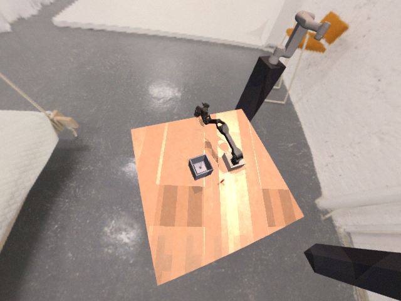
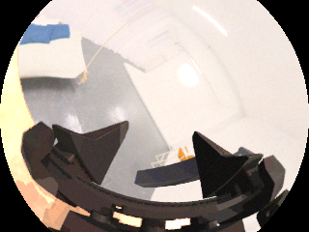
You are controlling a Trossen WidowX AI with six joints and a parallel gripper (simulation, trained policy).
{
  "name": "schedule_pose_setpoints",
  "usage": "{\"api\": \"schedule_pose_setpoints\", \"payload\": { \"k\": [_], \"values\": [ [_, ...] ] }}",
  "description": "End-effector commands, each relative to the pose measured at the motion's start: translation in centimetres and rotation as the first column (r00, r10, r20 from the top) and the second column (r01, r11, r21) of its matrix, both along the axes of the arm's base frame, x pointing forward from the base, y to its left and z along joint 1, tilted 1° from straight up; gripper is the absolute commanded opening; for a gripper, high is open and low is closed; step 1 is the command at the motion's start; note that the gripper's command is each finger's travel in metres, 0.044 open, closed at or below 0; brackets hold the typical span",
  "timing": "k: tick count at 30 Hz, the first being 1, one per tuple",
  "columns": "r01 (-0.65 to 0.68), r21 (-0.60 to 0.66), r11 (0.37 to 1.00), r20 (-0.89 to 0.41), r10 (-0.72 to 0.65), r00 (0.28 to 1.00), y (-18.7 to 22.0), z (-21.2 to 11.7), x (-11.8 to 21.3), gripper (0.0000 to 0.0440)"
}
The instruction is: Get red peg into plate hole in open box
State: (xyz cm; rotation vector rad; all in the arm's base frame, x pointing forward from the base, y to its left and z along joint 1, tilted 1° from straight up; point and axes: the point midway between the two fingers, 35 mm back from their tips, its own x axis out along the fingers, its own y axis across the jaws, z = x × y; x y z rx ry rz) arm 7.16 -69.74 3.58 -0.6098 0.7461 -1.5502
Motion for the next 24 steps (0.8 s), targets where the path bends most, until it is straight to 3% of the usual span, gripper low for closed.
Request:
{"api": "schedule_pose_setpoints", "payload": {
  "k": [1, 9, 24],
  "values": [
    [0.005, 0.005, 1.000, -0.014, -0.005, 1.000, 0.0, 0.0, 0.1, 0.0417],
    [-0.016, 0.030, 0.999, -0.139, 0.020, 0.990, -0.6, 2.9, 3.6, 0.0439],
    [-0.098, 0.008, 0.995, -0.418, 0.092, 0.904, -0.2, 12.8, 10.5, 0.0440]
  ]
}}
